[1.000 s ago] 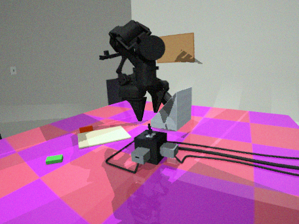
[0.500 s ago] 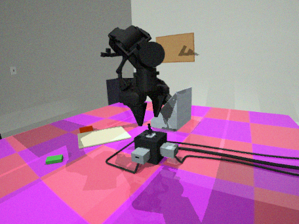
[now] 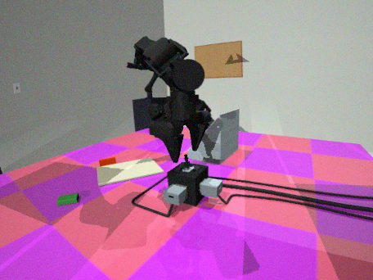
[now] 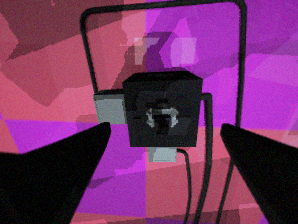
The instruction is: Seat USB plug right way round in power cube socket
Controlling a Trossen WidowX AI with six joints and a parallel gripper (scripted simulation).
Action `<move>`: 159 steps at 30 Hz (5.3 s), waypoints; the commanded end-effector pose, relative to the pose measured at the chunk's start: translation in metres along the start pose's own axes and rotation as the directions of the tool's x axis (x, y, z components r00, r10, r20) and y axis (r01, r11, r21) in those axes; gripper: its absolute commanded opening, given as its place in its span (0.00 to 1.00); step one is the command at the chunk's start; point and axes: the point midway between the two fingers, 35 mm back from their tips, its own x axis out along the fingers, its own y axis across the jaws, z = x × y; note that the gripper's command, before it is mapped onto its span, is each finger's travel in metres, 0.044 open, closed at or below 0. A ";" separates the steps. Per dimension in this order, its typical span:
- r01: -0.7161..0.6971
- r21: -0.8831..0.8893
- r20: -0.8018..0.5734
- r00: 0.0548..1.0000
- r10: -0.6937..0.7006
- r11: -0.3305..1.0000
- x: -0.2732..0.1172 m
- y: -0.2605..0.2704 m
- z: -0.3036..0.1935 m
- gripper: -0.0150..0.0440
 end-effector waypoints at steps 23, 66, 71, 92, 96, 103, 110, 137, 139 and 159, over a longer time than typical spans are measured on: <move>0.001 0.000 0.001 1.000 -0.001 1.000 0.001 0.000 0.000 0.25; 0.001 -0.001 0.000 1.000 -0.001 1.000 -0.018 0.000 0.000 0.25; 0.001 -0.001 0.000 1.000 -0.001 1.000 -0.022 0.000 0.000 0.25; 0.000 -0.116 0.005 1.000 0.000 0.993 -0.027 0.000 0.000 0.25; 0.001 -0.228 0.005 1.000 0.001 0.974 -0.027 0.000 0.000 0.25; 0.002 -0.403 0.006 1.000 0.001 0.915 -0.027 0.000 0.000 0.25; 0.002 -0.562 0.006 1.000 0.001 0.827 -0.027 0.000 0.000 0.25; 0.005 -0.965 0.006 1.000 0.001 0.263 -0.027 0.000 0.000 0.25; 0.005 -0.977 0.006 1.000 0.001 0.213 -0.027 0.000 0.000 0.25; 0.006 -0.953 0.006 1.000 0.001 -0.304 -0.027 0.000 0.000 0.25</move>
